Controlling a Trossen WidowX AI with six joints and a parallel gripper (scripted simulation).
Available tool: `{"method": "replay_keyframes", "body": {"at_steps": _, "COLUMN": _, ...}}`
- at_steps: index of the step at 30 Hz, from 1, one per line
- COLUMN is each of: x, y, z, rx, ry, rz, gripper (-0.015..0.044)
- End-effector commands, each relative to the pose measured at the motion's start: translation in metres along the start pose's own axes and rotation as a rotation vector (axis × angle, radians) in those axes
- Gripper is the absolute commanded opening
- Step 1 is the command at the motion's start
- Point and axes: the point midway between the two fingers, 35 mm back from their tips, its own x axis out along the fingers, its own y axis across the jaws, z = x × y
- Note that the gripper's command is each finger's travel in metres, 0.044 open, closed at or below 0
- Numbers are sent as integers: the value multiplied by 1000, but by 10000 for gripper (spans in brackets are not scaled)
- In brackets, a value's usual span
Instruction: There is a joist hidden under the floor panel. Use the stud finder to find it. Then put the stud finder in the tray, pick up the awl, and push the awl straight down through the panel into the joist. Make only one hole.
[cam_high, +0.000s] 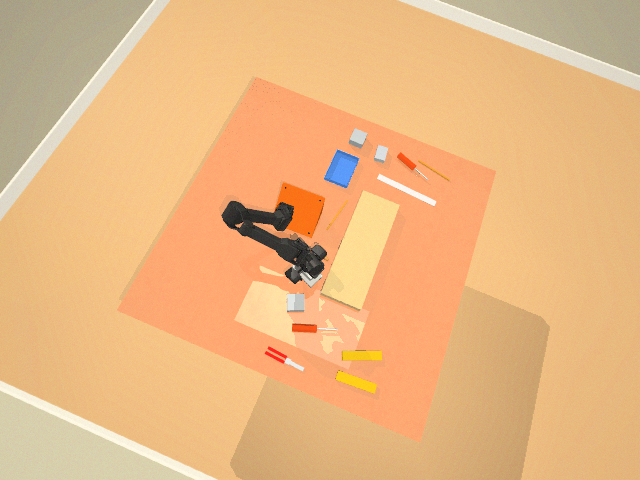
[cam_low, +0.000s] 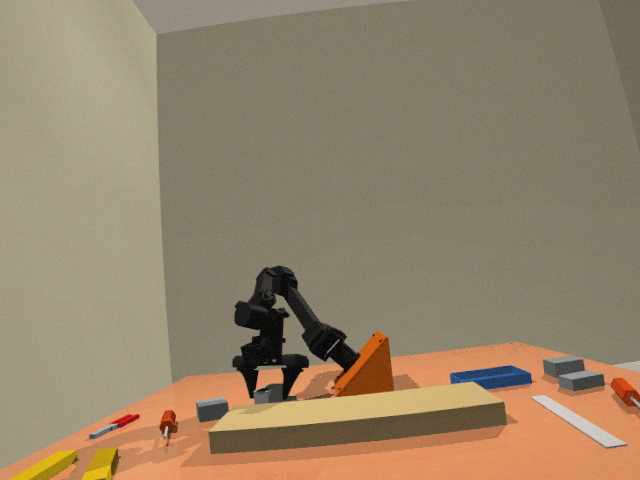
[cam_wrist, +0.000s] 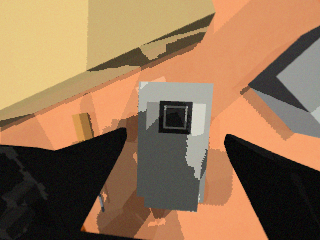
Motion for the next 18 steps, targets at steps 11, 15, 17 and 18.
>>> {"method": "replay_keyframes", "body": {"at_steps": 11, "x": 6, "y": 1, "z": -4, "rx": -6, "ry": 2, "rz": 2, "gripper": 321}}
{"method": "replay_keyframes", "body": {"at_steps": 15, "x": 6, "y": 1, "z": -4, "rx": -6, "ry": 2, "rz": 2, "gripper": 295}}
{"method": "replay_keyframes", "body": {"at_steps": 17, "x": 6, "y": 1, "z": -4, "rx": -6, "ry": 2, "rz": 2, "gripper": 281}}
{"method": "replay_keyframes", "body": {"at_steps": 18, "x": 6, "y": 1, "z": -4, "rx": -6, "ry": 2, "rz": 2, "gripper": 275}}
